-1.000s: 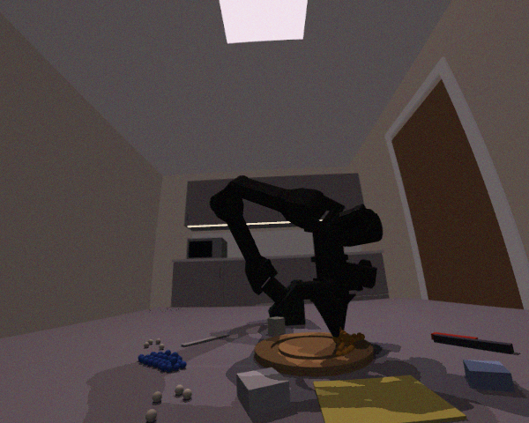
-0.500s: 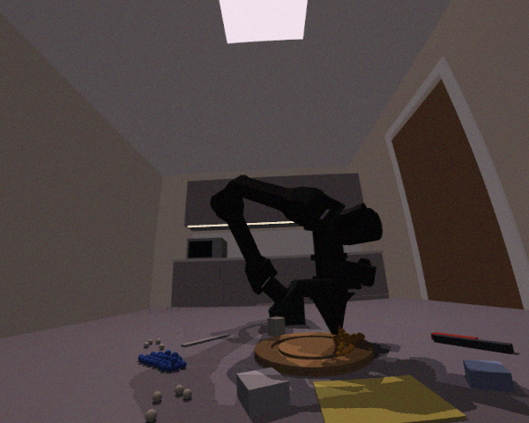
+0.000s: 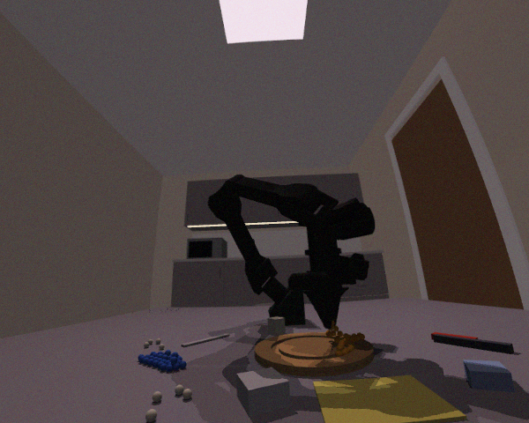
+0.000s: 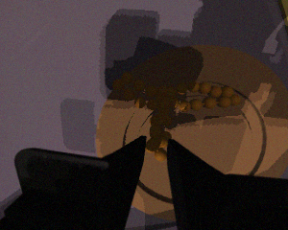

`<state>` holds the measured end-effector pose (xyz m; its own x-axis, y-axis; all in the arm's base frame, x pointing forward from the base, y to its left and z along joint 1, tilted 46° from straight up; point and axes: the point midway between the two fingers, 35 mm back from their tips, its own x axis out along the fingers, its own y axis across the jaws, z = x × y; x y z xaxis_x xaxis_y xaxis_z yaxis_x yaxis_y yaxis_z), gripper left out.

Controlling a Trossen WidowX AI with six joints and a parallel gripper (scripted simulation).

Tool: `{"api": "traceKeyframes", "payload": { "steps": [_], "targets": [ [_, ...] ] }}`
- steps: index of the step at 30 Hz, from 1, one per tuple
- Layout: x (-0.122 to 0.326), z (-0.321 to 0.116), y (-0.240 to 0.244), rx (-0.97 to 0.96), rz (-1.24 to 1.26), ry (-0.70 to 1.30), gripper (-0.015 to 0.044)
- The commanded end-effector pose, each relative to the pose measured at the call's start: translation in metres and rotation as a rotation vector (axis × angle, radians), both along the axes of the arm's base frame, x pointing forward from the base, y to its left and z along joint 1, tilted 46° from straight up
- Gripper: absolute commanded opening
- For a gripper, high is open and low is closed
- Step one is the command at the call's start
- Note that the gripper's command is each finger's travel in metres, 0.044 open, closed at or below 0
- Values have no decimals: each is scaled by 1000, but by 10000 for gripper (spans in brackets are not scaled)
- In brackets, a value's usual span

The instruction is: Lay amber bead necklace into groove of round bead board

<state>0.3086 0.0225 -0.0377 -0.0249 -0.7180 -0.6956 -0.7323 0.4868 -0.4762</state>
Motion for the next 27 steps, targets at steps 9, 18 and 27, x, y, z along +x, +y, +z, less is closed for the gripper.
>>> {"api": "traceKeyframes", "payload": {
  "steps": [9, 18, 27],
  "targets": [
    [-3, 0, -8, -1, 5, 3, 0],
    [-1, -2, -8, 7, 2, -7, 79],
    [-1, -2, -8, 7, 2, -7, 315]
  ]
}}
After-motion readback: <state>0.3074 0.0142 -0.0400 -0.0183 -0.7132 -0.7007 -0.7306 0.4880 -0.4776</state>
